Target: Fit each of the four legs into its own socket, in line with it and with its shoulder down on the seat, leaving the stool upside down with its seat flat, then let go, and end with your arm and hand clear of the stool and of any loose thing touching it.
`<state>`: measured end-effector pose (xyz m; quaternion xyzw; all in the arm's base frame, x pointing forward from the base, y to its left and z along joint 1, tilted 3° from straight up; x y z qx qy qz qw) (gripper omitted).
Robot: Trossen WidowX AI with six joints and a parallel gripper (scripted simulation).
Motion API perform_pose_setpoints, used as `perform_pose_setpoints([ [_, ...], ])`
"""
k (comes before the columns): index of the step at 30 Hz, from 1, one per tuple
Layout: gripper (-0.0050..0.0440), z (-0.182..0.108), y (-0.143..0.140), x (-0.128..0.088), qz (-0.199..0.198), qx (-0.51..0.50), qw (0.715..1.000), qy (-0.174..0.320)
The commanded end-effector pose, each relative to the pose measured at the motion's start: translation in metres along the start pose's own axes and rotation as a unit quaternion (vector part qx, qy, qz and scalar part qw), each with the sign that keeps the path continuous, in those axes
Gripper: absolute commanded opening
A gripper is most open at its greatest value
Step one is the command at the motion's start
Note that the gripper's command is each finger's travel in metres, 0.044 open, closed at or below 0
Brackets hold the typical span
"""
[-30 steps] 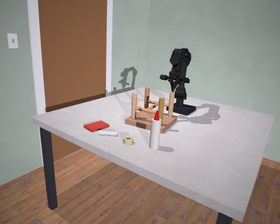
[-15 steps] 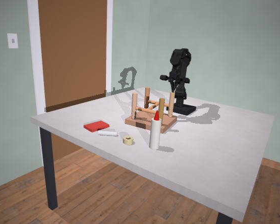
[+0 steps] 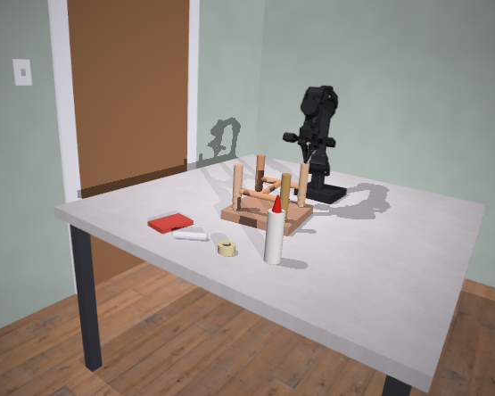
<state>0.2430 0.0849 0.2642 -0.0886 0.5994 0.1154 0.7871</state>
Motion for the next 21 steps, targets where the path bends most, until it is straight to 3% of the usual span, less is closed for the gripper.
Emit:
perform_pose_setpoints([
  [1,0.0,-0.0023,-0.0018,0.0192,-0.008,-0.002,1.0,0.029],
  [21,0.0,-0.0031,-0.0018,0.0215,-0.008,-0.002,1.0,0.029],
])
Point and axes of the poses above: the point midway between the two fingers, 35 mm back from their tips, its own x axis out along the fingers, its own y axis across the jaws, z = x × y, the point moved 8 cm from there along -x, back along the fingers, and after that the axes turned 1 degree about x, right-handed, at the moved point
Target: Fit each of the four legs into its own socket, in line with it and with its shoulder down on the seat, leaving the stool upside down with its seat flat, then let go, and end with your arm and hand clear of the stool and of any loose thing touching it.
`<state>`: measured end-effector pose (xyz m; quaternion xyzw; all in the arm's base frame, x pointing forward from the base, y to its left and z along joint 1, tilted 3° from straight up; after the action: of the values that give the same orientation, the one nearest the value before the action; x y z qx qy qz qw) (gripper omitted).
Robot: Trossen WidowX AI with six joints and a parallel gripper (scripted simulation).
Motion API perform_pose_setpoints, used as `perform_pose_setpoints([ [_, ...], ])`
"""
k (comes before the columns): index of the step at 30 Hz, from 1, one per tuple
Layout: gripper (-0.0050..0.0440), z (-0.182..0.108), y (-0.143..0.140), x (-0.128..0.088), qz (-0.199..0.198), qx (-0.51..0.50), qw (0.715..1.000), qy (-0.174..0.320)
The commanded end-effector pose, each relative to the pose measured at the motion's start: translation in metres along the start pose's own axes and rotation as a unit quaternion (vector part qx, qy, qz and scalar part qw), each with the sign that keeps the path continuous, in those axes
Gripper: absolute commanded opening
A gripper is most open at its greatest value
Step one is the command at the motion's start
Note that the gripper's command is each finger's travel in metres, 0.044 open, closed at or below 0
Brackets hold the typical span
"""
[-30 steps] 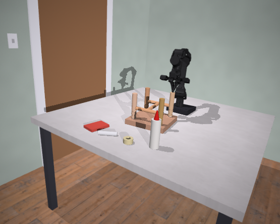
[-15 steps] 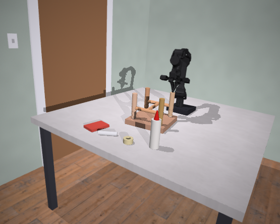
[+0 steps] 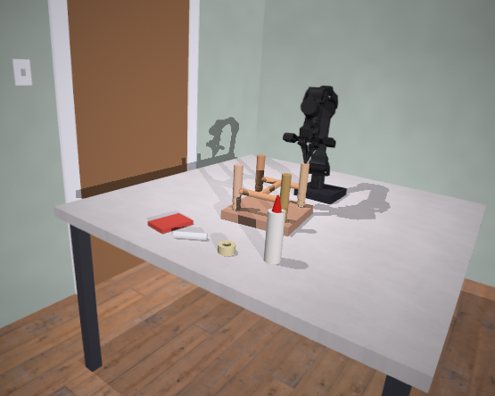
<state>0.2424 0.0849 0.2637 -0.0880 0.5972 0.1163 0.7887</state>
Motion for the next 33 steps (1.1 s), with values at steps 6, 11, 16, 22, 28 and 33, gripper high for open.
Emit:
perform_pose_setpoints([
  [6,0.0,-0.0028,-0.002,0.0219,-0.009,-0.002,0.999,0.032],
  [11,0.0,-0.0029,-0.002,0.0223,-0.009,-0.002,0.999,0.032],
  [16,0.0,-0.0031,-0.002,0.0229,-0.009,-0.002,0.999,0.032],
  [22,0.0,-0.0034,-0.0021,0.0237,-0.009,-0.002,0.999,0.032],
  [28,0.0,-0.0035,-0.0021,0.0242,-0.009,-0.002,0.999,0.032],
  [33,0.0,-0.0037,-0.0021,0.0248,-0.009,-0.002,0.999,0.032],
])
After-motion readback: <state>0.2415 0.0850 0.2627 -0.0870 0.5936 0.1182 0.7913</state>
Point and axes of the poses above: the point midway between the two fingers, 35 mm back from their tips, its own x axis out along the fingers, its own y axis across the jaws, z = x × y, the point moved 8 cm from there along -x, back along the fingers, and after that the axes turned 1 degree about x, right-handed, at the moved point
